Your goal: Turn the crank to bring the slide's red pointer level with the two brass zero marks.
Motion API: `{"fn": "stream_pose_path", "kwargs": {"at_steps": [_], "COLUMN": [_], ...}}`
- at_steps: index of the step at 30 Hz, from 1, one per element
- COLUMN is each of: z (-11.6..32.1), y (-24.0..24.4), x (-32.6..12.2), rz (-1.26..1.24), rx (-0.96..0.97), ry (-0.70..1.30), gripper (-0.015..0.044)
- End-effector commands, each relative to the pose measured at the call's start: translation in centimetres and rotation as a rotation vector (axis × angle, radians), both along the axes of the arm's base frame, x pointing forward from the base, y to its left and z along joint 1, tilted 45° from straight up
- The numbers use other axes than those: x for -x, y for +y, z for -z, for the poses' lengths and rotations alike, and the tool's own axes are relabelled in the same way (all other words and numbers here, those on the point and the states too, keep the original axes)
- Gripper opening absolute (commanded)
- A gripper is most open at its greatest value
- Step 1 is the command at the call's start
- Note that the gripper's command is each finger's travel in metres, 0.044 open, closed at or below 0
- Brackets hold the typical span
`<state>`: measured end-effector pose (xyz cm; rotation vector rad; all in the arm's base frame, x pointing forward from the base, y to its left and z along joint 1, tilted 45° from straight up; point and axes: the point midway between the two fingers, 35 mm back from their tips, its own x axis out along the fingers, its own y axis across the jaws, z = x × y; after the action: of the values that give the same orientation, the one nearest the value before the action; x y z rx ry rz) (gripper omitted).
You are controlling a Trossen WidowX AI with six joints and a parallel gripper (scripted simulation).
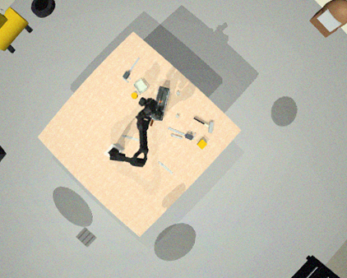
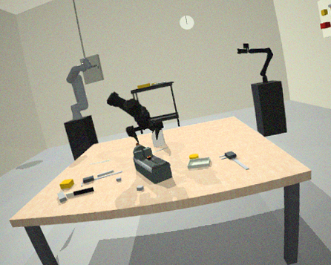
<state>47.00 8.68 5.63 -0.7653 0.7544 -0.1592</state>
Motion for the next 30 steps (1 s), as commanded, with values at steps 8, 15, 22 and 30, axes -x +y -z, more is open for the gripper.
{"fn": "stream_pose_path", "kwargs": {"at_steps": [8, 15, 22, 30], "z": [-4.5, -6.1, -7.2, -7.7], "y": [1.4, -0.4, -2.0, -3.3], "x": [1.7, 4.6, 7.9, 11.1], "rz": [-0.053, -0.138, -0.226, -0.311], "rx": [0.006, 0.030, 0.049, 0.062], "ry": [0.027, 0.110, 0.187, 0.252], "gripper": [0.0440, 0.0440, 0.0440, 0.0440]}}
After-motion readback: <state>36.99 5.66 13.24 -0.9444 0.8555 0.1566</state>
